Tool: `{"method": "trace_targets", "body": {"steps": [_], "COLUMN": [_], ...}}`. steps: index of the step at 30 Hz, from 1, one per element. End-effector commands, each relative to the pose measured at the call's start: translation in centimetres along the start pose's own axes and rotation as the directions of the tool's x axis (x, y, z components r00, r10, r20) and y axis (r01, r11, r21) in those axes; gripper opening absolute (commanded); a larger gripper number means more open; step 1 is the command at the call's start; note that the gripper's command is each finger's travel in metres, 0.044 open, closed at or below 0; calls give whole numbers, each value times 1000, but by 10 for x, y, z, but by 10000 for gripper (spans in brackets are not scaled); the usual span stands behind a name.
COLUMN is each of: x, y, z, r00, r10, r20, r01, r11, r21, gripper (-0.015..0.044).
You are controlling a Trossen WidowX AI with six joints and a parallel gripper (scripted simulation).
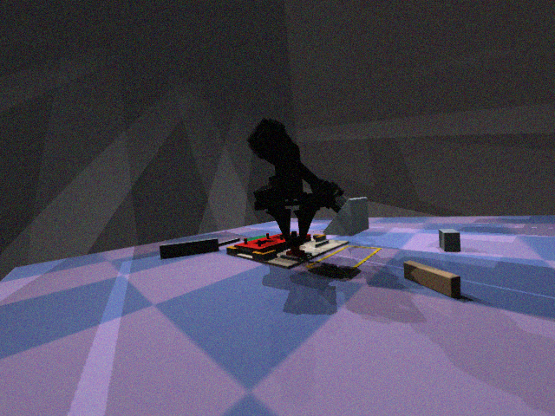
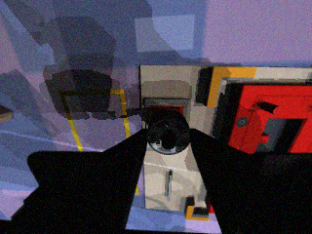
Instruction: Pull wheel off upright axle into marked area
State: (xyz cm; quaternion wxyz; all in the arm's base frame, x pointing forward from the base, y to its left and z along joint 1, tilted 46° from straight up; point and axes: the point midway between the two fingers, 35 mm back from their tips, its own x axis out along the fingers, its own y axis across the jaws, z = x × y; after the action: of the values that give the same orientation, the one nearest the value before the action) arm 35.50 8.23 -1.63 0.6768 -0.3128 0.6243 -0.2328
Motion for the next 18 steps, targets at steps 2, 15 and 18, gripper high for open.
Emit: {"method": "trace_targets", "body": {"steps": [2, 15, 18], "x": [-6, -10, -11], "y": [1, 1, 1], "z": [0, 0, 0], "r00": [1000, 1000, 1000], "r10": [3, 3, 3], "r20": [5, 7, 7], "r01": [-3, -3, -3], "r11": [1000, 1000, 1000], "r21": [-3, -4, -4], "gripper": [0, 0, 0]}}
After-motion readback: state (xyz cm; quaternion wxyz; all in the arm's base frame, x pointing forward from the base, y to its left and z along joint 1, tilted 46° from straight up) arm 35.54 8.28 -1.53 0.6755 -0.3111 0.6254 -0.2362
